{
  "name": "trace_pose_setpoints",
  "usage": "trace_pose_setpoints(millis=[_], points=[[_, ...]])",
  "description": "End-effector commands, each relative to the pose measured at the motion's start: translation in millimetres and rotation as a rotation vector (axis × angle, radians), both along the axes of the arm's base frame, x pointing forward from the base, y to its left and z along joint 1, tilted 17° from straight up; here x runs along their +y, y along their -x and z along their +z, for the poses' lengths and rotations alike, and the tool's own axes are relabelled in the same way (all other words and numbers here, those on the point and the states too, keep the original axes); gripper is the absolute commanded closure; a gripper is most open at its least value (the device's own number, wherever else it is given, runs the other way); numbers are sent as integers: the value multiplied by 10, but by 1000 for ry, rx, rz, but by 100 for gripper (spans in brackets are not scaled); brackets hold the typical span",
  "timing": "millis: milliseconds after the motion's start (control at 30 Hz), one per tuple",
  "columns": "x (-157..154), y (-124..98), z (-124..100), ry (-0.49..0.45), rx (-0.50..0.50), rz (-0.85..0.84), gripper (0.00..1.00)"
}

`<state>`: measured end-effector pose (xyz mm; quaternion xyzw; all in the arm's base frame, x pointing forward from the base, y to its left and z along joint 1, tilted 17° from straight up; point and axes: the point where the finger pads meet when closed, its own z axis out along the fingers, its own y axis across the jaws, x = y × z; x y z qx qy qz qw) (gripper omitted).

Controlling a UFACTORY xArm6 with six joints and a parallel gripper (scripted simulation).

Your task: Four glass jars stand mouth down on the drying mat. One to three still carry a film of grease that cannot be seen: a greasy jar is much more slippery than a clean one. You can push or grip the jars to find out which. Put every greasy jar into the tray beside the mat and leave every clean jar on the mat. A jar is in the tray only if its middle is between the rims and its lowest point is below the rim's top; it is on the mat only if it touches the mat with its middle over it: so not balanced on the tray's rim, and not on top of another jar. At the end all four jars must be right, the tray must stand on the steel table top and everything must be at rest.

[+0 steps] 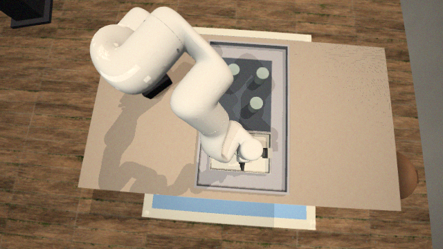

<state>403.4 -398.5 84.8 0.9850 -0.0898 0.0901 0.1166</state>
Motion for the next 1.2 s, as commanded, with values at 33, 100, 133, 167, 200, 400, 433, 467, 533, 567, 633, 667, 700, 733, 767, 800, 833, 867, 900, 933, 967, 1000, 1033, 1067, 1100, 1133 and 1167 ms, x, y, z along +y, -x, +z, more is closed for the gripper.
trace_pose_setpoints(millis=[33, 100, 133, 167, 200, 400, 433, 467, 533, 567, 633, 667, 700, 733, 767, 800, 833, 867, 900, 933, 967, 1000, 1033, 1067, 1100, 1133, 1167], points=[[53, 32, 237, 2, -2, 0, 0], [72, 44, 311, 2, -2, 0, 0], [82, 50, 348, 2, -2, 0, 0], [82, 50, 348, 2, -2, 0, 0], [82, 50, 348, 2, -2, 0, 0], [140, 87, 571, 2, -2, 0, 0], [149, 93, 608, 2, -2, 0, 0], [159, 100, 645, 2, -2, 0, 0], [178, 112, 719, 2, -2, 0, 0], [188, 118, 756, 2, -2, 0, 0], [188, 118, 756, 2, -2, 0, 0], [188, 118, 756, 2, -2, 0, 0], [188, 118, 756, 2, -2, 0, 0], [188, 118, 756, 2, -2, 0, 0], [188, 118, 756, 2, -2, 0, 0], [188, 118, 756, 2, -2, 0, 0], [188, 118, 756, 2, -2, 0, 0], [188, 118, 756, 2, -2, 0, 0], [188, 118, 756, 2, -2, 0, 0], [188, 118, 756, 2, -2, 0, 0], [188, 118, 756, 2, -2, 0, 0], [188, 118, 756, 2, -2, 0, 0], [188, 118, 756, 2, -2, 0, 0], [188, 118, 756, 2, -2, 0, 0], [188, 118, 756, 2, -2, 0, 0], [261, 85, 743, 2, -2, 0, 0], [335, 53, 729, 2, -2, 0, 0]])
